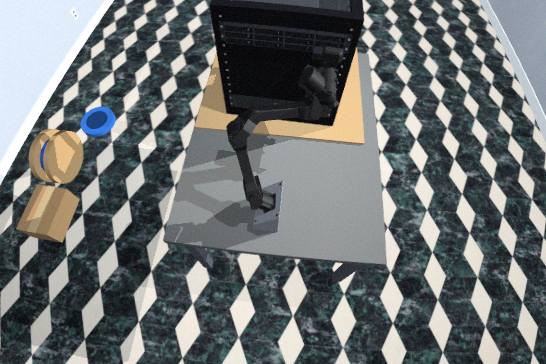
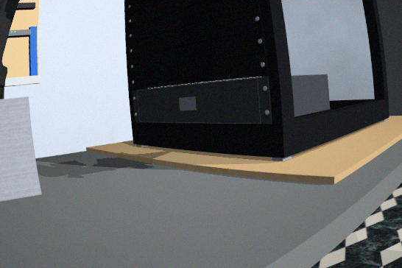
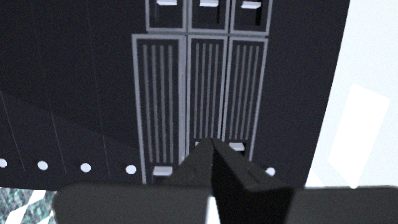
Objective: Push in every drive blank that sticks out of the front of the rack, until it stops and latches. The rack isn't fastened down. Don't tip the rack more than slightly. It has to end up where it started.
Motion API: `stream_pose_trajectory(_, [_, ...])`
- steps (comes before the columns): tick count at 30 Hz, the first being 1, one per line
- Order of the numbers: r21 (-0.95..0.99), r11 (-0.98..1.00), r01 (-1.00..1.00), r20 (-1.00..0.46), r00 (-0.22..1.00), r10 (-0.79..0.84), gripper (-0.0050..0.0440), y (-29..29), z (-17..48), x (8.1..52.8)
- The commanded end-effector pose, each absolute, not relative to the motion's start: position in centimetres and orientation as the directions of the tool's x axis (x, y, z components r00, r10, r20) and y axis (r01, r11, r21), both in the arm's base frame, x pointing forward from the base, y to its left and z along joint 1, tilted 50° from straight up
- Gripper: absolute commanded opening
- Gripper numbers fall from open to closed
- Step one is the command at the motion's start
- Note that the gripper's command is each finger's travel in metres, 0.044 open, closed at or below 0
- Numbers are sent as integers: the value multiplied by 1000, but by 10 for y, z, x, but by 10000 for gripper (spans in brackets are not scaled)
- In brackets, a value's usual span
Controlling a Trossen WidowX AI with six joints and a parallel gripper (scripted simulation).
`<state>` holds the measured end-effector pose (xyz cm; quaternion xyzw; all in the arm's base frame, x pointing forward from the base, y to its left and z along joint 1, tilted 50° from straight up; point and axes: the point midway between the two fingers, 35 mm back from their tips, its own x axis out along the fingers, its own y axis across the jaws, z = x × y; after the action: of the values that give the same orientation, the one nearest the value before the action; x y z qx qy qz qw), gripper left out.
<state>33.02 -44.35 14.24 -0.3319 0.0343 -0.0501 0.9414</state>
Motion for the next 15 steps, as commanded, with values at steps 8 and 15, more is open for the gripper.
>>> stream_pose_trajectory(8, [-648,757,83,-17,992,-123,-50,-443,154,327])
stream_pose_trajectory(15, [-648,757,83,-17,992,-123,-50,-423,138,324])
